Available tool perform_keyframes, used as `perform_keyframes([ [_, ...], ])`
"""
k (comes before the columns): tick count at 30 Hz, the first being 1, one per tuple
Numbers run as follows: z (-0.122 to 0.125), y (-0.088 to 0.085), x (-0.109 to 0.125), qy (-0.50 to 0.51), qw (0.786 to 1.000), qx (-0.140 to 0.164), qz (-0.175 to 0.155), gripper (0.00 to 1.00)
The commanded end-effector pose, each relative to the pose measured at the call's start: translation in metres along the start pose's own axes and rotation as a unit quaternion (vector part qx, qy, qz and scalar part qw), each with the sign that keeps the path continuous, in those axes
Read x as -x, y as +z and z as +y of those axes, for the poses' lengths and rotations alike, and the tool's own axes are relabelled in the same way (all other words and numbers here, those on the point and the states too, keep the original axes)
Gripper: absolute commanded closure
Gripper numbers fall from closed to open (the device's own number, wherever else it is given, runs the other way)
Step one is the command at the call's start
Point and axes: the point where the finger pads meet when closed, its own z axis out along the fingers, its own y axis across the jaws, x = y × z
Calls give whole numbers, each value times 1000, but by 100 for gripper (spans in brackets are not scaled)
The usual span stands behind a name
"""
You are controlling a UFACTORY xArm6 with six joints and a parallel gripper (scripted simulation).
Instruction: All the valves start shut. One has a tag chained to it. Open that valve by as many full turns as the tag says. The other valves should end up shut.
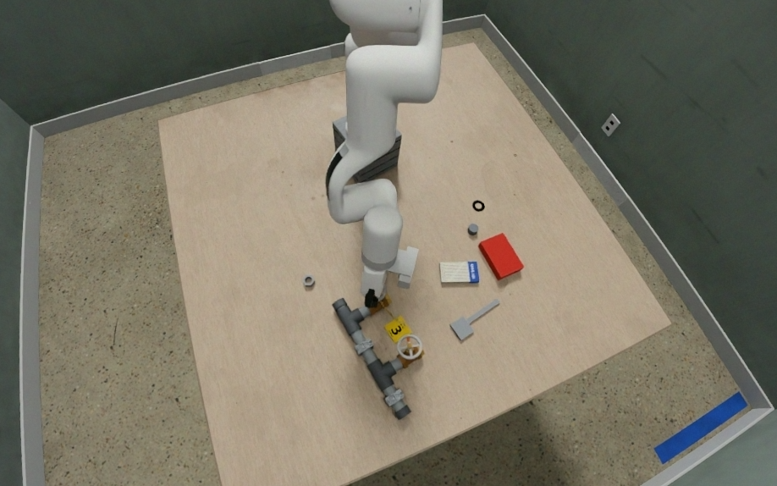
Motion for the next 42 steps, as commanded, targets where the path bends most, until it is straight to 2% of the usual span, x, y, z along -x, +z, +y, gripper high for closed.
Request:
perform_keyframes([
  [1,2,-1,0,-134,990,-14,36,100],
  [10,2,-1,0,-251,965,-28,66,100],
  [42,2,-1,0,-251,965,-28,66,100],
])
